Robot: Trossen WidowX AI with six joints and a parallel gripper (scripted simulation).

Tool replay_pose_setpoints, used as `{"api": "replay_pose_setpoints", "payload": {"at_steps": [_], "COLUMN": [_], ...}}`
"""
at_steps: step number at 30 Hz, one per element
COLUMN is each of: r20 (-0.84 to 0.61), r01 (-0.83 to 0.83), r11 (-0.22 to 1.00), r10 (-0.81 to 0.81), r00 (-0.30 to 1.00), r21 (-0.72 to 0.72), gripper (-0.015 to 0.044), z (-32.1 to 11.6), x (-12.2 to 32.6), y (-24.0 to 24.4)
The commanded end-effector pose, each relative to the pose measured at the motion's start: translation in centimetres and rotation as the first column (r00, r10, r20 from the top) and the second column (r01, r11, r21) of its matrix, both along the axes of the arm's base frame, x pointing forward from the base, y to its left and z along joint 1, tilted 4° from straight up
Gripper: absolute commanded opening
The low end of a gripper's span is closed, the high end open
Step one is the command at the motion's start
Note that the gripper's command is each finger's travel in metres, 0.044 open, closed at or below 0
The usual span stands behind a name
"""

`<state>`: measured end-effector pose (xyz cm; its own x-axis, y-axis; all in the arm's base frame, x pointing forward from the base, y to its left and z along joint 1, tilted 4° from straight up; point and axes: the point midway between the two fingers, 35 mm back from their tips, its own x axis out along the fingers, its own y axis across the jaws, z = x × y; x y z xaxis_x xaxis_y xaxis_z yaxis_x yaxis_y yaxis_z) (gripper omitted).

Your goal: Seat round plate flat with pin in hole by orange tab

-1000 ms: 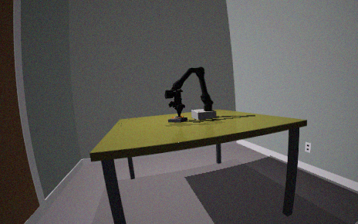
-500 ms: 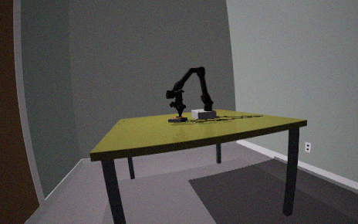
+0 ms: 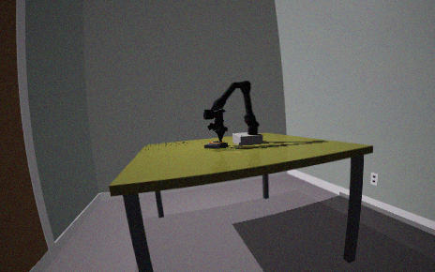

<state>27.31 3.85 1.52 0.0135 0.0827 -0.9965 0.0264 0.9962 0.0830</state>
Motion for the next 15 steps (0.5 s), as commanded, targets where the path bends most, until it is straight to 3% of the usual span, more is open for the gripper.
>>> {"api": "replay_pose_setpoints", "payload": {"at_steps": [1,15], "r20": [-0.013,-0.014], "r01": [-0.004,-0.004], "r11": [1.000,1.000], "r10": [0.004,0.004], "r00": [1.000,1.000], "r21": [-0.008,-0.009], "gripper": [0.0000,0.0000], "z": [-0.3,-0.3], "x": [-0.8,-1.9], "y": [-0.4,-1.4]}}
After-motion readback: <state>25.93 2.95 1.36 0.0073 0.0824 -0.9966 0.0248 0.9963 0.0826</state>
